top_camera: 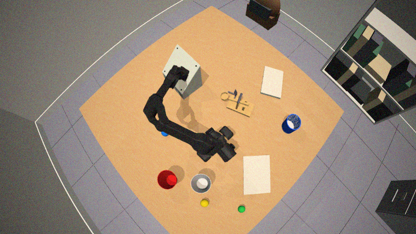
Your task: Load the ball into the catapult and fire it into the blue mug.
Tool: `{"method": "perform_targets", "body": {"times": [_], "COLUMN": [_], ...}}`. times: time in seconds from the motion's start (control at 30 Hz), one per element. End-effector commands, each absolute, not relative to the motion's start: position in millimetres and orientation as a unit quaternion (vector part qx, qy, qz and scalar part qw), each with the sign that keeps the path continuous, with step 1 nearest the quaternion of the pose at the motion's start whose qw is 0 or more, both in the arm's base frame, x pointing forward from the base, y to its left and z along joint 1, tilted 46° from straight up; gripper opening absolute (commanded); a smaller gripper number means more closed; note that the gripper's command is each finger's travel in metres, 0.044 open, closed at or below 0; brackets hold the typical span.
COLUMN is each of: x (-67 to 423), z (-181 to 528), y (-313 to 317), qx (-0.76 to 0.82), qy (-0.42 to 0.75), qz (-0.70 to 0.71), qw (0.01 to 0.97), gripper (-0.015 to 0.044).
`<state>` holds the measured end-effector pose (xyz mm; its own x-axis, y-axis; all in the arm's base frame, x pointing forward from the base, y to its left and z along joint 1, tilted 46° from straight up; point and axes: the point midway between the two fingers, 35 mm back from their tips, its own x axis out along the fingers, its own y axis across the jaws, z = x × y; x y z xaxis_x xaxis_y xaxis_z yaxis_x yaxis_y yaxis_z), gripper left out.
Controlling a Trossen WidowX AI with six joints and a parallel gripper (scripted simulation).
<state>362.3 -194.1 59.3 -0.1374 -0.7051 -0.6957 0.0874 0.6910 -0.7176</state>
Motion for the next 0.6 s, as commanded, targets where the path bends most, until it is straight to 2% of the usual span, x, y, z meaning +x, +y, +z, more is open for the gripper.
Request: {"method": "perform_targets", "body": {"times": [0.0, 0.33, 0.57], "x": [368.0, 368.1, 357.6], "z": [82.6, 108.5, 49.9], "y": [-170.5, -138.1, -90.5], "qx": [-0.225, -0.227, -0.235], "qy": [0.678, 0.678, 0.718], "qz": [-0.324, -0.324, -0.283], "qw": [0.621, 0.619, 0.590], "gripper": [0.0000, 0.0000, 0.0000]}}
